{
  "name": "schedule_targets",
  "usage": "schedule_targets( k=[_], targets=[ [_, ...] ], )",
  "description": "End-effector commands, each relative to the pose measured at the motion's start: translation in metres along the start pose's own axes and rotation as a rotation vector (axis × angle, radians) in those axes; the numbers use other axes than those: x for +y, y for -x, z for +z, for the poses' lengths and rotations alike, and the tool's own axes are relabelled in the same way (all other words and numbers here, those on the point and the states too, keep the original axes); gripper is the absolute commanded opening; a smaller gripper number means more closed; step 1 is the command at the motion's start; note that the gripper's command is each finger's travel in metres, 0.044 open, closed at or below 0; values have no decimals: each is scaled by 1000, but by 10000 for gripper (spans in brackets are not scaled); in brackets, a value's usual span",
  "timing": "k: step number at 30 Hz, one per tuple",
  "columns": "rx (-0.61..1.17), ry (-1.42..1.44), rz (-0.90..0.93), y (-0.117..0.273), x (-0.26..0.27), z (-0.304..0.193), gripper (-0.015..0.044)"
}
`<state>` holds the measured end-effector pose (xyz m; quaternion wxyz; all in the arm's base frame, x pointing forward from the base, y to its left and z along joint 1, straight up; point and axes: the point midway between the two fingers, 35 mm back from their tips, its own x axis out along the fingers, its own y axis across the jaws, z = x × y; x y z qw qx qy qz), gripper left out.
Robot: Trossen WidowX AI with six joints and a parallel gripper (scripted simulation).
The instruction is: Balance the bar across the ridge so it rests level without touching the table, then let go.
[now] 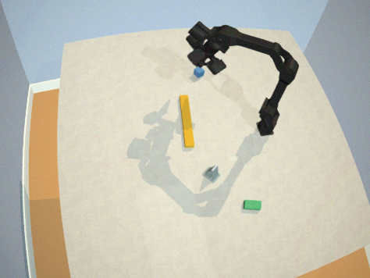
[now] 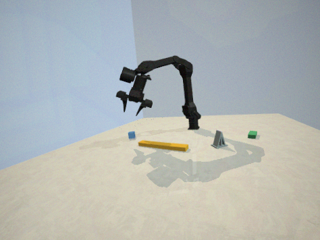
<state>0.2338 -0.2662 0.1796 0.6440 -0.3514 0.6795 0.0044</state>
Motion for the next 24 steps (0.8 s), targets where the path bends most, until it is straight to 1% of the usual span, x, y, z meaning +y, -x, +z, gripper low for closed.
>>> schedule_targets(
  k=[1,13,24],
  targets=[
    [-57,105,39,1,11,29,315],
    [-187,387,136,10,49,96,315],
    [-295,644,225,24,94,148,315]
  ],
)
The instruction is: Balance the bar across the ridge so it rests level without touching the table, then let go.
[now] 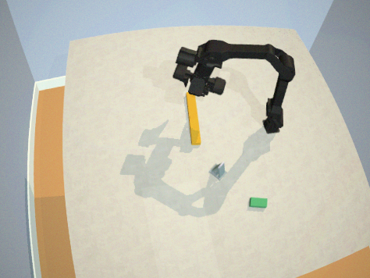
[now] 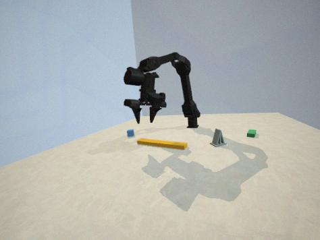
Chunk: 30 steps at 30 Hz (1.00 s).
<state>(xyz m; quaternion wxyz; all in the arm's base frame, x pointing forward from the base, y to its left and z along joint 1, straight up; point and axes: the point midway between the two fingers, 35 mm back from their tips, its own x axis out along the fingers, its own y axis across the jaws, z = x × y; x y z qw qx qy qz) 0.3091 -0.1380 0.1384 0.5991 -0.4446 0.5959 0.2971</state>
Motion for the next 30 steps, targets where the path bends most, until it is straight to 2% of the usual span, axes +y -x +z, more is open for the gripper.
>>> schedule_targets(
  k=[1,12,18,26,30],
  targets=[
    [-48,108,38,-2,6,29,315],
    [-139,343,129,-4,29,89,315],
    [-141,346,131,-5,30,90,315],
    [-141,346,131,-44,35,95,315],
    [-141,346,131,-48,36,95,315]
  ],
)
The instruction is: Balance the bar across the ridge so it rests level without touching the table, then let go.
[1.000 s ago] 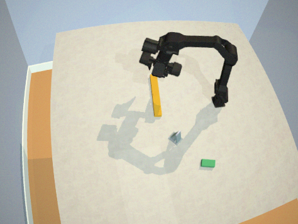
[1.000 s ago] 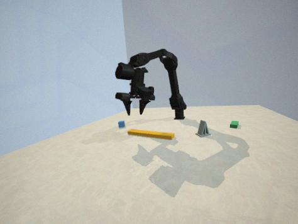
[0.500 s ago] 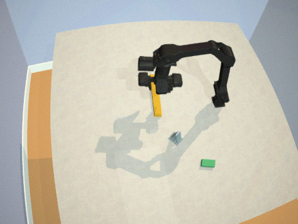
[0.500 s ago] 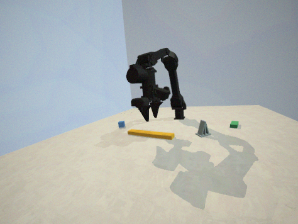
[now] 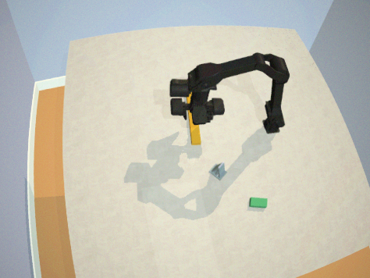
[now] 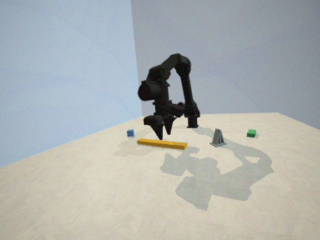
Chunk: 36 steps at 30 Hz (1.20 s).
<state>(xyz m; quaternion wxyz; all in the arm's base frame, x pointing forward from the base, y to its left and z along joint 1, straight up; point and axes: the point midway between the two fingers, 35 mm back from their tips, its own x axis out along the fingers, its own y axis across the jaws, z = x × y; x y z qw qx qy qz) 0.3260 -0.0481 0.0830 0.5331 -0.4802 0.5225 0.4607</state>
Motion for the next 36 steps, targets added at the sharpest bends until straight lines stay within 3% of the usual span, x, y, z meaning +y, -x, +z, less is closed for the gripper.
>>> schedule_targets(
  k=[1,36],
  targets=[
    [-6,4,2,-8,1,1,315],
    [-6,4,2,-34,2,2,315]
  ],
)
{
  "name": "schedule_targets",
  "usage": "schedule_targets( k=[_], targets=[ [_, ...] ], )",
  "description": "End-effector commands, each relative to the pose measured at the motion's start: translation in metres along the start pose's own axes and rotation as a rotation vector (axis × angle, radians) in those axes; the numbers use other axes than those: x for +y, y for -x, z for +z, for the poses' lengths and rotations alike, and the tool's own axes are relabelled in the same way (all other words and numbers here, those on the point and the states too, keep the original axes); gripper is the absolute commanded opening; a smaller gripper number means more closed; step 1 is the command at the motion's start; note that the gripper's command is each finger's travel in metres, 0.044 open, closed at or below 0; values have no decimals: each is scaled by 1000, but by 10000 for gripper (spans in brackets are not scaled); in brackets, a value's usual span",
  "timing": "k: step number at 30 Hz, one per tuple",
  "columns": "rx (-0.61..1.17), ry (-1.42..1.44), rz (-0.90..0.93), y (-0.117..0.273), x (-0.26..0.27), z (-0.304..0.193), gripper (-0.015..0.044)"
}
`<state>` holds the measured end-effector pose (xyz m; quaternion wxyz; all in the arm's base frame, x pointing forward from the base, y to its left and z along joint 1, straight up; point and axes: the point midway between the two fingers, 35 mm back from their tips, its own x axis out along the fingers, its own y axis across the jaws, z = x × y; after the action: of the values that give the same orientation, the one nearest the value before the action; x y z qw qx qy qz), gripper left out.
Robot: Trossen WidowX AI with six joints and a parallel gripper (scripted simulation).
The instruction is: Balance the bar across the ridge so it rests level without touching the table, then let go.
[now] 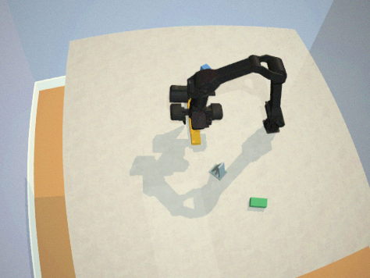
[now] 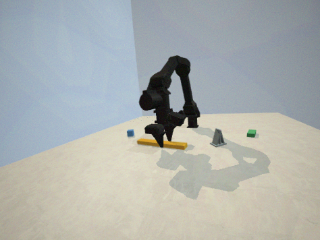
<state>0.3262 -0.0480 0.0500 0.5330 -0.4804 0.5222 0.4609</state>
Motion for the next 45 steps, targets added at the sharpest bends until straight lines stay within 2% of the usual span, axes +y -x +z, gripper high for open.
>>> schedule_targets(
  k=[1,2,9,16,19,45],
  targets=[
    [-6,4,2,-1,1,1,315],
    [-6,4,2,-1,1,1,315],
    [0,0,0,0,0,0,131],
    [0,0,0,0,0,0,85],
    [0,0,0,3,-1,0,6],
    [-4,2,1,69,-5,0,0]
  ],
)
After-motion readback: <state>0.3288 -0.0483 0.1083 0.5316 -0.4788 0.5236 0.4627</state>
